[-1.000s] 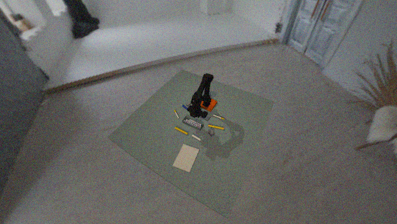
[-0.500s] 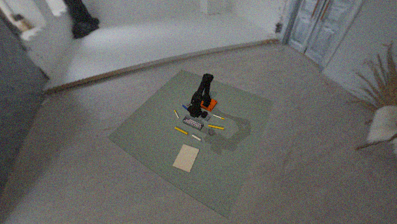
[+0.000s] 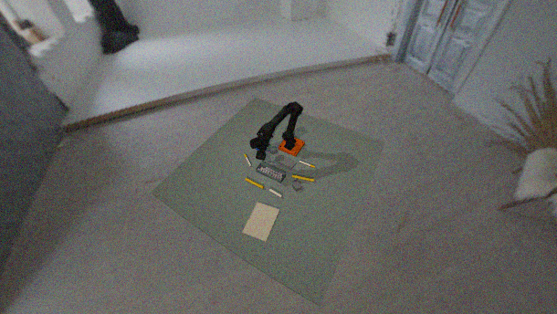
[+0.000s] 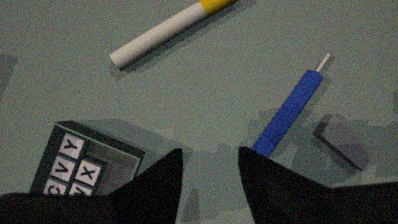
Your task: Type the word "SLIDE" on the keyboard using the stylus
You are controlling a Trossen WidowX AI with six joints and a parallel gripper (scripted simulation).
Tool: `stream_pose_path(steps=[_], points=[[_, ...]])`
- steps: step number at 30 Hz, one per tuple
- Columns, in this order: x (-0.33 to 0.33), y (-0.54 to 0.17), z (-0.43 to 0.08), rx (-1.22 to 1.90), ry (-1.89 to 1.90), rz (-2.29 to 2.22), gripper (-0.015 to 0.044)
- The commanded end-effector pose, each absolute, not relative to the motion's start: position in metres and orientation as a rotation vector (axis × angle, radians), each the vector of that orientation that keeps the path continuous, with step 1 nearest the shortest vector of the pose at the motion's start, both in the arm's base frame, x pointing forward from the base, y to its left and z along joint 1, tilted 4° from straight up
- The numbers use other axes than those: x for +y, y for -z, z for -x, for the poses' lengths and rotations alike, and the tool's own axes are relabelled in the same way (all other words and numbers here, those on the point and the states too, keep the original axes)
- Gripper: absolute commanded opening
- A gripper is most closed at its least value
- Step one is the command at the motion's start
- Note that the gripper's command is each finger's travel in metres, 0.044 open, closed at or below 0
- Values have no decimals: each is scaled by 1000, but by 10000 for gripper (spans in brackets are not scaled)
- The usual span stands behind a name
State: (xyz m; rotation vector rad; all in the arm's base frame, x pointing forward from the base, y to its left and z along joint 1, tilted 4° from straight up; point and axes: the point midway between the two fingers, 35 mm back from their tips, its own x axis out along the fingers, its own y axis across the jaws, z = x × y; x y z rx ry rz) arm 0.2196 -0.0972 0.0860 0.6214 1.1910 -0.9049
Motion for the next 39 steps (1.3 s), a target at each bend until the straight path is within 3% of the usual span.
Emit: stream_pose_path(steps=[1, 6, 39], points=[[-138, -78, -194, 1024, 1181, -779, 150], [-172, -70, -160, 771, 1502, -972, 150], [-169, -48, -161, 771, 1502, -972, 150]])
